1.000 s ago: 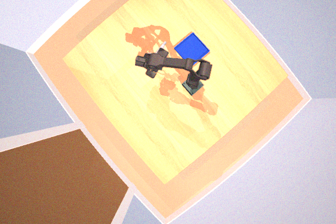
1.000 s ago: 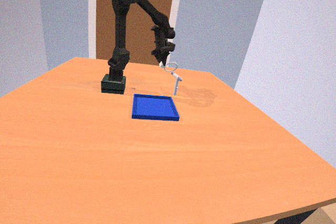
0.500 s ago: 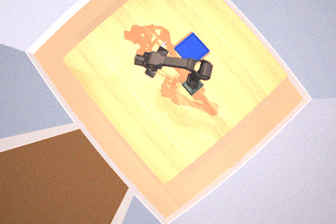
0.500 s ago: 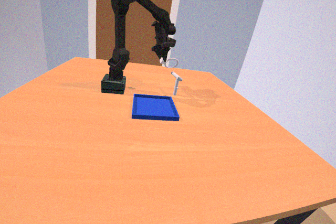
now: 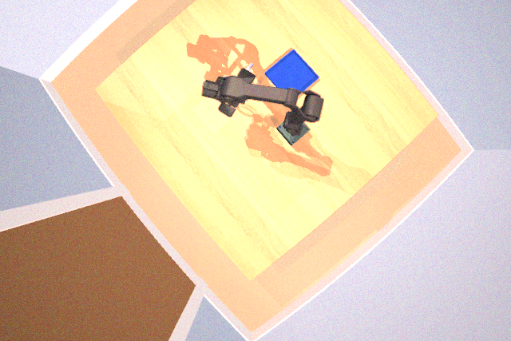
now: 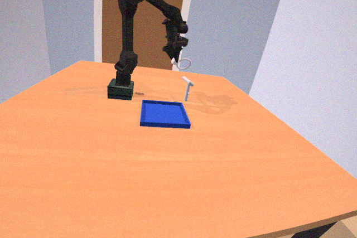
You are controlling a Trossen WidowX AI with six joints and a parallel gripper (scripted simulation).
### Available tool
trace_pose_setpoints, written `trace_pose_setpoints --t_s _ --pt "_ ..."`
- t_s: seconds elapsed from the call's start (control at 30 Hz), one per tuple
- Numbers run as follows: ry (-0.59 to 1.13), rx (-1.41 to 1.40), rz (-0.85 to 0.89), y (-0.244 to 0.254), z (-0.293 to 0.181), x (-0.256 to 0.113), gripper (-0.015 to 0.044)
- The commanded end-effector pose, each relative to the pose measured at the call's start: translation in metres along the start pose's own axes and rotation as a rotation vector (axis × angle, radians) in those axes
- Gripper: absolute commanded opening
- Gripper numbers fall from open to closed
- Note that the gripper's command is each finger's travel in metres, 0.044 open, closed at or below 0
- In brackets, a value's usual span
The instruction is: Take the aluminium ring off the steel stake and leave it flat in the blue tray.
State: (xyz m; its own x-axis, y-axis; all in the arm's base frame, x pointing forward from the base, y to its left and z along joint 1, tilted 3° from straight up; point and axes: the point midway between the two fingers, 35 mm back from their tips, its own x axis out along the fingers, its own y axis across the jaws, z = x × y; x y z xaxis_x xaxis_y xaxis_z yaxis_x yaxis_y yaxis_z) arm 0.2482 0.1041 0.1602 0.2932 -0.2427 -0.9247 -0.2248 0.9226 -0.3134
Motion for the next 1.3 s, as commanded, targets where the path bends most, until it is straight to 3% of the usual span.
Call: trace_pose_setpoints --t_s 0.0,1.27 --pt "-0.003 -0.002 -0.007 -0.001 0.009 0.0 0.0" --pt "-0.008 0.0 -0.008 -0.005 0.07 0.009 0.0"
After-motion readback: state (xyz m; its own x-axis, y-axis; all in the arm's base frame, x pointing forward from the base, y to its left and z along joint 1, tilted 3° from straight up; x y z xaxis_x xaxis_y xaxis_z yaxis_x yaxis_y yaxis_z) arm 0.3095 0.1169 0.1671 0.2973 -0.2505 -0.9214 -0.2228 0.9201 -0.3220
